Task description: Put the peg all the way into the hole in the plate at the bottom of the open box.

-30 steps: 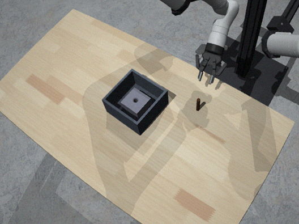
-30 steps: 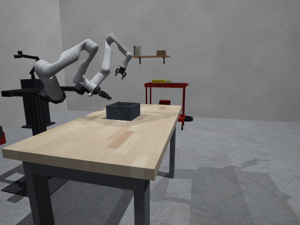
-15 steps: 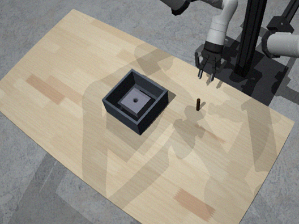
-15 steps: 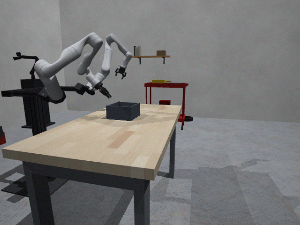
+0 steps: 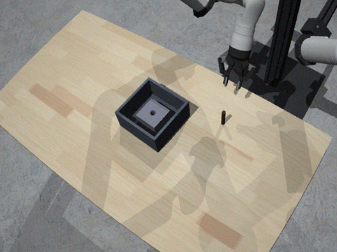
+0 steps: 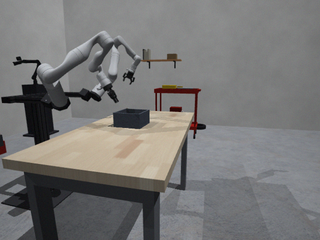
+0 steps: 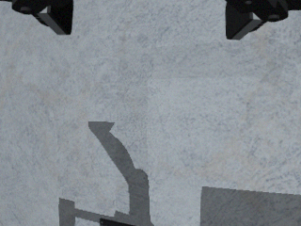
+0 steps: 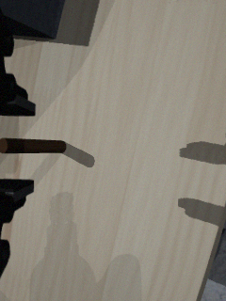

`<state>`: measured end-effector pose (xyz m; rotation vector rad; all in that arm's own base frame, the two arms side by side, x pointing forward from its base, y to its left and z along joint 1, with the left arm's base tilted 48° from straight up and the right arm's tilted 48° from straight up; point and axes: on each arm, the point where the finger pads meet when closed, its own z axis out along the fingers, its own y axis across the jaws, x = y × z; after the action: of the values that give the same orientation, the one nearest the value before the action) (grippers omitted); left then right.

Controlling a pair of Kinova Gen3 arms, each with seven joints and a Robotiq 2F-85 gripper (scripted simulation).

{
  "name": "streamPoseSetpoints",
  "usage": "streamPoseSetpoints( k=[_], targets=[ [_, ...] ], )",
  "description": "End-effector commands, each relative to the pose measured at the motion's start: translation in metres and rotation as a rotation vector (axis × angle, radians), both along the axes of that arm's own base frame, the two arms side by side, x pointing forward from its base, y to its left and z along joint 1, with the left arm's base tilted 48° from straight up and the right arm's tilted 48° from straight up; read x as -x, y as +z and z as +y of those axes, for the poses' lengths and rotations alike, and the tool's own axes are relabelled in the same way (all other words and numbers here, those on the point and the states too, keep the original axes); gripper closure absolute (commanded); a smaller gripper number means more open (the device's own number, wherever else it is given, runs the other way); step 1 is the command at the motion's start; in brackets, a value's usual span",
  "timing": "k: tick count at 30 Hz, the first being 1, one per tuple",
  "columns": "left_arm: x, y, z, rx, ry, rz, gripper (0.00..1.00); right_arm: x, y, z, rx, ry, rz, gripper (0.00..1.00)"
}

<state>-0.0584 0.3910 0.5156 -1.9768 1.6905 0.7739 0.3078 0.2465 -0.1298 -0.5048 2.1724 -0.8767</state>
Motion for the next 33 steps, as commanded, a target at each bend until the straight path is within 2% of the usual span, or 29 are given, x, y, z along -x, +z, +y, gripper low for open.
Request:
streamPoseSetpoints(
  k=[1,8,10,23,33],
  targets=[
    [0.000,0.000,0.000,-0.001,0.000,-0.001,0.002,0.001,0.003,0.004,0.008,-0.051,0.046,0.526],
    [0.000,0.000,0.000,-0.001,0.000,-0.001,0.002,0.004,0.009,0.009,0.017,-0.131,0.123,0.526],
    [0.000,0.000,0.000,-0.001,0.000,-0.001,0.002,0.004,0.009,0.009,0.017,-0.131,0.123,0.526],
    [0.000,0.000,0.000,-0.001,0.000,-0.001,0.002,0.008,0.017,0.017,0.032,-0.259,0.246,0.526],
    [0.000,0.000,0.000,-0.001,0.000,-0.001,0.002,0.009,0.021,0.021,0.038,-0.318,0.303,0.526]
  ],
)
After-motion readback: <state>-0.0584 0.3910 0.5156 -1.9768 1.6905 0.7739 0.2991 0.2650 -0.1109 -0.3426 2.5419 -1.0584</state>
